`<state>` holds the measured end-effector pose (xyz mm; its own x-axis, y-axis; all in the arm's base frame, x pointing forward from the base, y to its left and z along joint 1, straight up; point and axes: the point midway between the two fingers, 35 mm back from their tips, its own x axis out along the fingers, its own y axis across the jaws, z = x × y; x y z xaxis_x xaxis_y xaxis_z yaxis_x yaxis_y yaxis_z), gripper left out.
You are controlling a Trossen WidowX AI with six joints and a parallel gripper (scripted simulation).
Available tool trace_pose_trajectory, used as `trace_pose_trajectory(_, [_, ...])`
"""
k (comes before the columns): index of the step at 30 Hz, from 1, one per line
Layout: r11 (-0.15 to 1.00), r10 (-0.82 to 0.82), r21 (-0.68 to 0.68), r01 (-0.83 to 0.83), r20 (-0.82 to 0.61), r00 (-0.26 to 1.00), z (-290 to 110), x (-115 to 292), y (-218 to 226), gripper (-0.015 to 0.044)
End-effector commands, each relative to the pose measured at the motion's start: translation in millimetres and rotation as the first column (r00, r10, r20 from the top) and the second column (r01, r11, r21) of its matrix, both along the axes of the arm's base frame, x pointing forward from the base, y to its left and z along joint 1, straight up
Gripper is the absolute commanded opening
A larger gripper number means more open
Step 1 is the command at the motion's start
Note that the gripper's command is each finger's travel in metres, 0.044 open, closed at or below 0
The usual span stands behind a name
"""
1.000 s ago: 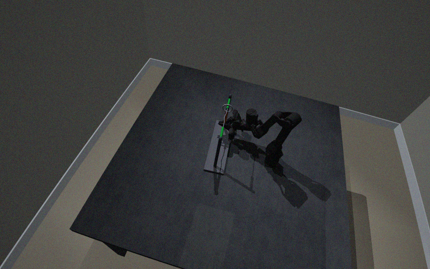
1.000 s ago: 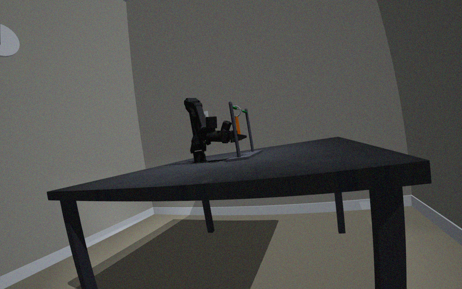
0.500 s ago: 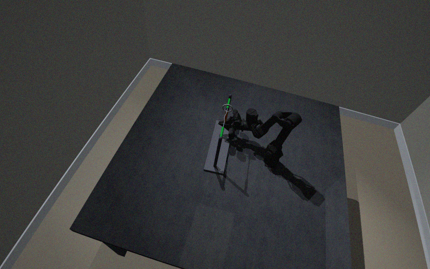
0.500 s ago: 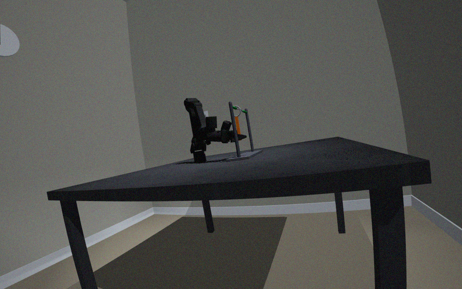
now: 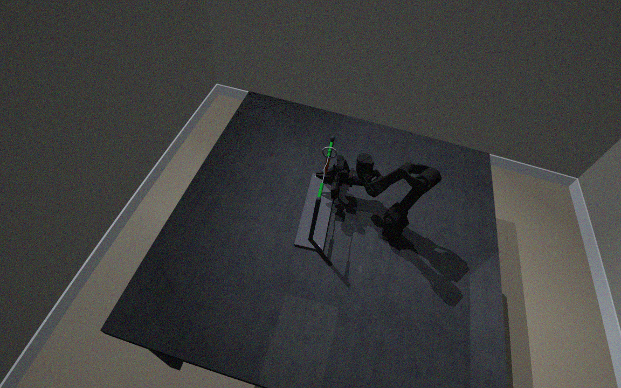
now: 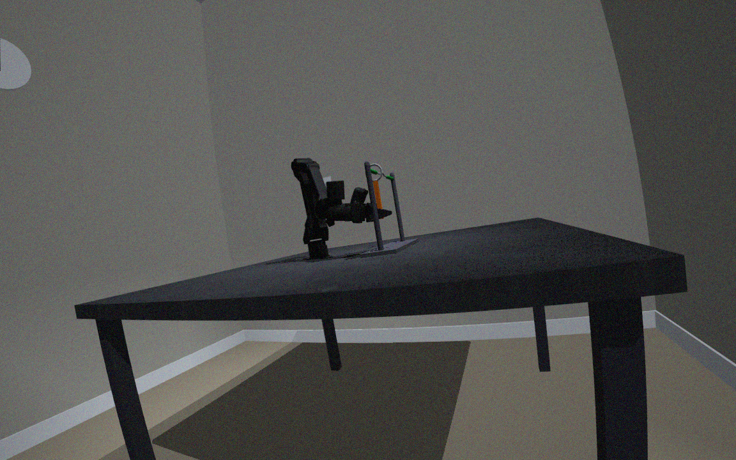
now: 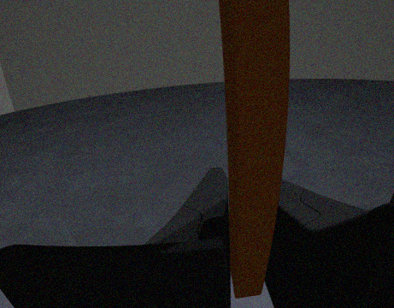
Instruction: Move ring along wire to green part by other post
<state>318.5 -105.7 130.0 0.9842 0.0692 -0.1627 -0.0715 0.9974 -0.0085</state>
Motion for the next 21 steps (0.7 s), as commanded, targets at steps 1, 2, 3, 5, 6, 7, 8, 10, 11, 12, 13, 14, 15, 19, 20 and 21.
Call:
trace_pose_trajectory(1, [1.000, 0.005, -0.003, -0.005, 0.004, 1.000, 1.6, 0.6, 0.2, -0.0150])
trace_pose_trajectory(2, [1.000, 0.005, -0.003, -0.005, 0.004, 1.000, 1.6, 0.6, 0.2, -0.0150])
trace_pose_trajectory(3, [1.000, 0.005, -0.003, -0.005, 0.004, 1.000, 1.6, 0.6, 0.2, -0.0150])
trace_pose_trajectory(5, [1.000, 0.005, -0.003, -0.005, 0.004, 1.000, 1.6, 0.6, 0.2, -0.0150])
trace_pose_trajectory(6, [1.000, 0.005, -0.003, -0.005, 0.004, 1.000, 1.6, 0.6, 0.2, -0.0150])
trace_pose_trajectory(7, [1.000, 0.005, -0.003, -0.005, 0.004, 1.000, 1.6, 0.6, 0.2, -0.0150])
trace_pose_trajectory(8, [1.000, 0.005, -0.003, -0.005, 0.004, 1.000, 1.6, 0.6, 0.2, -0.0150])
trace_pose_trajectory(10, [1.000, 0.005, -0.003, -0.005, 0.004, 1.000, 1.6, 0.6, 0.2, -0.0150])
trace_pose_trajectory(11, [1.000, 0.005, -0.003, -0.005, 0.004, 1.000, 1.6, 0.6, 0.2, -0.0150])
trace_pose_trajectory(12, [1.000, 0.005, -0.003, -0.005, 0.004, 1.000, 1.6, 0.6, 0.2, -0.0150])
trace_pose_trajectory(13, [1.000, 0.005, -0.003, -0.005, 0.004, 1.000, 1.6, 0.6, 0.2, -0.0150])
trace_pose_trajectory(14, [1.000, 0.005, -0.003, -0.005, 0.004, 1.000, 1.6, 0.6, 0.2, -0.0150])
trace_pose_trajectory(15, [1.000, 0.005, -0.003, -0.005, 0.003, 1.000, 1.6, 0.6, 0.7, -0.0150])
trace_pose_trajectory(19, [1.000, 0.007, -0.003, -0.007, 0.003, 1.000, 1.6, 0.4, 4.7, -0.0150])
trace_pose_trajectory(20, [1.000, 0.007, -0.003, -0.007, 0.003, 1.000, 1.6, 0.3, 5.7, -0.0150])
trace_pose_trajectory(21, [1.000, 0.007, -0.003, -0.007, 0.003, 1.000, 1.6, 0.3, 6.7, -0.0150])
